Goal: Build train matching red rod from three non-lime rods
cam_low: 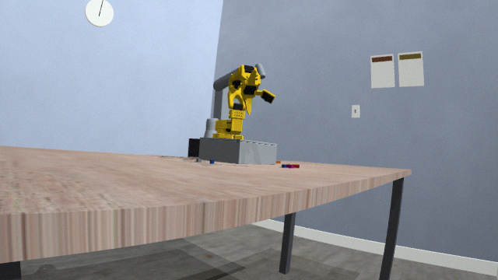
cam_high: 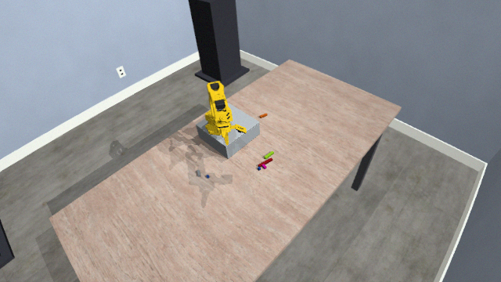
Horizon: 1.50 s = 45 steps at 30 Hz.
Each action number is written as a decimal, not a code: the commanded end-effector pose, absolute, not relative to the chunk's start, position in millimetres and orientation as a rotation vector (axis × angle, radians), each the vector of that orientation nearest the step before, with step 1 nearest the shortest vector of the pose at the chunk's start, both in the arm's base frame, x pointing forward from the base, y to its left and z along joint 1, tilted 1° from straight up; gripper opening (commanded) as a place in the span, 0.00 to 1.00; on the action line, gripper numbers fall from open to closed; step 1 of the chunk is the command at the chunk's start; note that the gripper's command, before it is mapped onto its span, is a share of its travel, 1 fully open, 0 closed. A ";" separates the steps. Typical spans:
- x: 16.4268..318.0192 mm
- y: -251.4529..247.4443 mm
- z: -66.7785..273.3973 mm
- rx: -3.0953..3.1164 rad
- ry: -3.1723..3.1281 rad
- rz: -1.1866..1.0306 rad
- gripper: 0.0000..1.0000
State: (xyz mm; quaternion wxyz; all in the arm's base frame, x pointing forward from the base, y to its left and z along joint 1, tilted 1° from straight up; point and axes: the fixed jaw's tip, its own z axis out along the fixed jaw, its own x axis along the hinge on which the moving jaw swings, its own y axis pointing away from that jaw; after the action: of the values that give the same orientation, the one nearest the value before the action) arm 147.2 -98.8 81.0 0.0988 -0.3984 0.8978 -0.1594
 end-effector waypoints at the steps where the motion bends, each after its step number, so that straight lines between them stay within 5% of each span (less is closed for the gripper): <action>1: 144.7 -98.6 82.3 -1.172 2.659 -0.471 1.00; 22: 83.1 -83.5 93.3 -1.066 2.795 -0.414 1.00; 45: 79.5 -81.9 93.5 -1.058 2.803 -0.409 1.00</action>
State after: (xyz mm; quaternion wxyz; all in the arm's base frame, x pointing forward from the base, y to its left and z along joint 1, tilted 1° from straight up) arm 82.7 -83.4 96.2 0.0628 -0.3506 0.9235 -0.1427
